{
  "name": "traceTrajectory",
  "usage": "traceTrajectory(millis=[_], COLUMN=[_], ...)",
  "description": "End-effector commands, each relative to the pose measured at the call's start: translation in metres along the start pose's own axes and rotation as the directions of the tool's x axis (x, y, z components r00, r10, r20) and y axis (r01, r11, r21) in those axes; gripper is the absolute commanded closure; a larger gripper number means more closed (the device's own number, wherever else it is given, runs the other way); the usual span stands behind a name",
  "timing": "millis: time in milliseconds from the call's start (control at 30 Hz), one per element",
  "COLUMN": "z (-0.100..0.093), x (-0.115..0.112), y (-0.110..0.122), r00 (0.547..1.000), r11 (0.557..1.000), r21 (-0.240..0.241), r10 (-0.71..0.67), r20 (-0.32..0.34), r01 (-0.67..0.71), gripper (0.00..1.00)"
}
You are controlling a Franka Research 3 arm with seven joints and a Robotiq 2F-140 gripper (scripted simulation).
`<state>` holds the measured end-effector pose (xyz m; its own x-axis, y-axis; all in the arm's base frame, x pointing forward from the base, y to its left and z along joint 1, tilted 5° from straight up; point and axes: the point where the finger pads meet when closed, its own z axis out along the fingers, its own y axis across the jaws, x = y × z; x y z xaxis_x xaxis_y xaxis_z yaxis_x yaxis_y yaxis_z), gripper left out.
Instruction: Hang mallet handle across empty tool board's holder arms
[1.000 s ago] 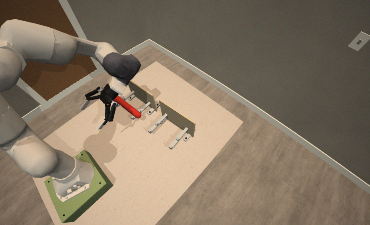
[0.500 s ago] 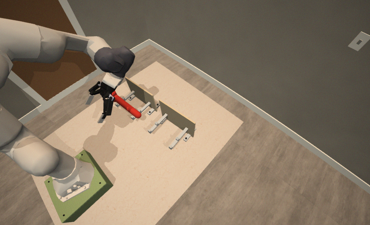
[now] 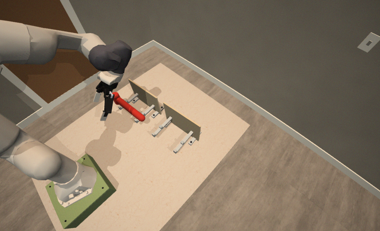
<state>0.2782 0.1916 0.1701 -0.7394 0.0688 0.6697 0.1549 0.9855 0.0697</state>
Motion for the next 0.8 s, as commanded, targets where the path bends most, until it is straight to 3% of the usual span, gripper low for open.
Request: traceTrajectory(millis=[0, 200, 433, 767], z=[-0.005, -0.008, -0.017, -0.024], x=[-0.011, -0.016, -0.028, -0.039], y=[0.01, 0.017, 0.031, 0.042], r00=[0.986, 0.973, 0.93, 0.874], r11=[0.988, 0.977, 0.943, 0.898], r21=[-0.028, -0.05, -0.105, -0.166], r10=[0.156, 0.21, 0.329, 0.435], r20=[0.055, 0.092, 0.162, 0.214], r01=[-0.154, -0.207, -0.315, -0.407], gripper=[0.0, 0.0, 0.0, 0.0])
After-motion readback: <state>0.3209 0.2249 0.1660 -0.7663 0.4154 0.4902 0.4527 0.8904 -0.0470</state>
